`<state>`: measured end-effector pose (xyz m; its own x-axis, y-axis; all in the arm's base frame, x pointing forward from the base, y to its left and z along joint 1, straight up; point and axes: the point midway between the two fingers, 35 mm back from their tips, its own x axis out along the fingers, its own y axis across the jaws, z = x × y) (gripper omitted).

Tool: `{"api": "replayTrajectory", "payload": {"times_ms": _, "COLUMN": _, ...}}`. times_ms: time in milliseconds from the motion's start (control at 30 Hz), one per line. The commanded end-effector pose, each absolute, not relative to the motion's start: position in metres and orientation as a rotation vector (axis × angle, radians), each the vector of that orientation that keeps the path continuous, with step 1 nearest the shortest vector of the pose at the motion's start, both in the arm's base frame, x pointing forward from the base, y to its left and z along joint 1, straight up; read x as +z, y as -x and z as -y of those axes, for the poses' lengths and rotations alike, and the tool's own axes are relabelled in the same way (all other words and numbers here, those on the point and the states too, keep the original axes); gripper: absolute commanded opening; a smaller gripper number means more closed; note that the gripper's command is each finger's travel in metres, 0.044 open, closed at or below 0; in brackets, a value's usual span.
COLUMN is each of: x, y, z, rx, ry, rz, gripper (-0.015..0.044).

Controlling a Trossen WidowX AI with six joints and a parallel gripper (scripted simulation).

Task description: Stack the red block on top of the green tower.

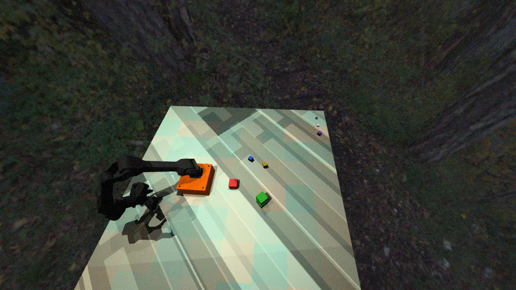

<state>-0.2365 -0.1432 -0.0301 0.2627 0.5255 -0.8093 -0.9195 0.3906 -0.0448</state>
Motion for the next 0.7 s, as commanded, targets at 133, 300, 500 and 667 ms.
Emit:
{"api": "replayTrajectory", "payload": {"times_ms": 133, "x": -0.025, "y": 0.221, "z": 0.163, "rx": 1.179, "ry": 0.72, "rz": -0.748, "gripper": 0.044}}
{"api": "replayTrajectory", "payload": {"times_ms": 300, "x": -0.018, "y": 0.196, "z": 0.187, "rx": 1.353, "ry": 0.911, "rz": -0.647, "gripper": 0.044}}
{"api": "replayTrajectory", "payload": {"times_ms": 500, "x": -0.008, "y": 0.164, "z": 0.214, "rx": 1.554, "ry": 1.146, "rz": -0.502, "gripper": 0.044}}
{"api": "replayTrajectory", "payload": {"times_ms": 667, "x": -0.001, "y": 0.134, "z": 0.232, "rx": 1.717, "ry": 1.336, "rz": -0.352, "gripper": 0.044}}
